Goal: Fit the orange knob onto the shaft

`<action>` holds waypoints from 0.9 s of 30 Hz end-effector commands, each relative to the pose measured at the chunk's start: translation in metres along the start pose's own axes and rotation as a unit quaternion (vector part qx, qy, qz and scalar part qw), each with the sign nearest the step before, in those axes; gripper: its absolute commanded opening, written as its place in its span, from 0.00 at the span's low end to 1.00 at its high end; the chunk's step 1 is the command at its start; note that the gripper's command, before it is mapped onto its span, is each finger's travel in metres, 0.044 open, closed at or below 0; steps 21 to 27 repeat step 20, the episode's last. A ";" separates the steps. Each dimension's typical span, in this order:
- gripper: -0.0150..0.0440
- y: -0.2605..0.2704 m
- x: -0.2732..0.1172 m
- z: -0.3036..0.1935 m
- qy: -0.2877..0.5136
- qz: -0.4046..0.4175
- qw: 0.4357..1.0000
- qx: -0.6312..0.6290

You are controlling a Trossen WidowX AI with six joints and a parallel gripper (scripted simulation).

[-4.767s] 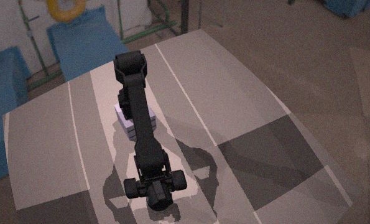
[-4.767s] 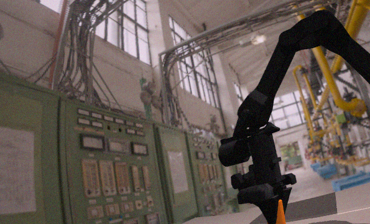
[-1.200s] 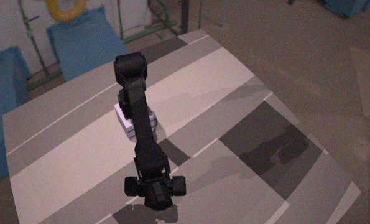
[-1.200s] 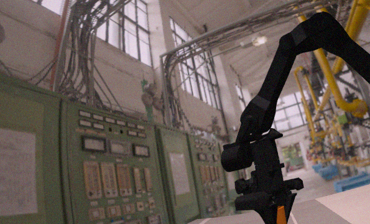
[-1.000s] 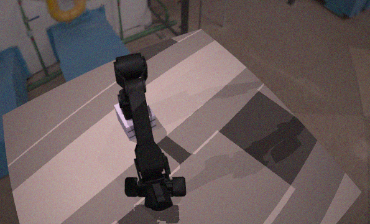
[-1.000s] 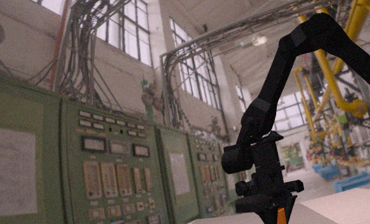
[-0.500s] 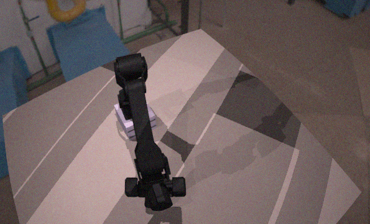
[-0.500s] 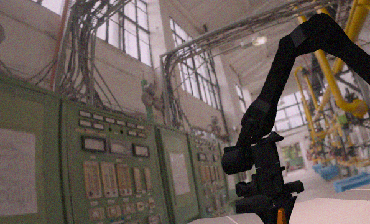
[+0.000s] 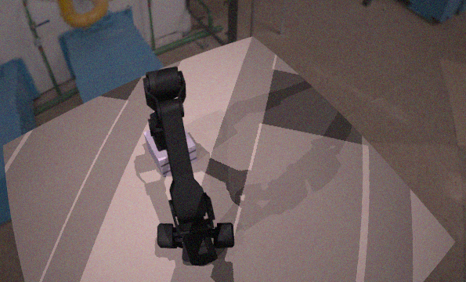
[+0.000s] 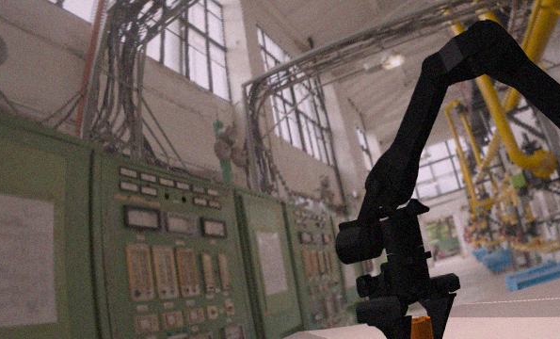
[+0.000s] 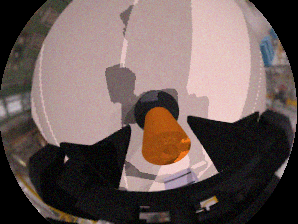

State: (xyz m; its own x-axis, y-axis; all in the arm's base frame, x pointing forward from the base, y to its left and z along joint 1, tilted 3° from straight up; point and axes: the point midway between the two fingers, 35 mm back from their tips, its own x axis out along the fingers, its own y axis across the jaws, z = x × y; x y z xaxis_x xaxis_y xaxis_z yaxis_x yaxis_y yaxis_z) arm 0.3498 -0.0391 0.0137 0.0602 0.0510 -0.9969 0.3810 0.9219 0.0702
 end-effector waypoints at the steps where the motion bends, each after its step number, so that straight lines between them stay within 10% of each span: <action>1: 1.00 0.000 0.000 0.000 0.000 0.000 1.000 0.000; 11: 1.00 0.001 -0.093 0.001 0.000 0.000 1.000 0.000; 27: 1.00 0.002 -0.097 0.004 0.000 0.000 1.000 0.000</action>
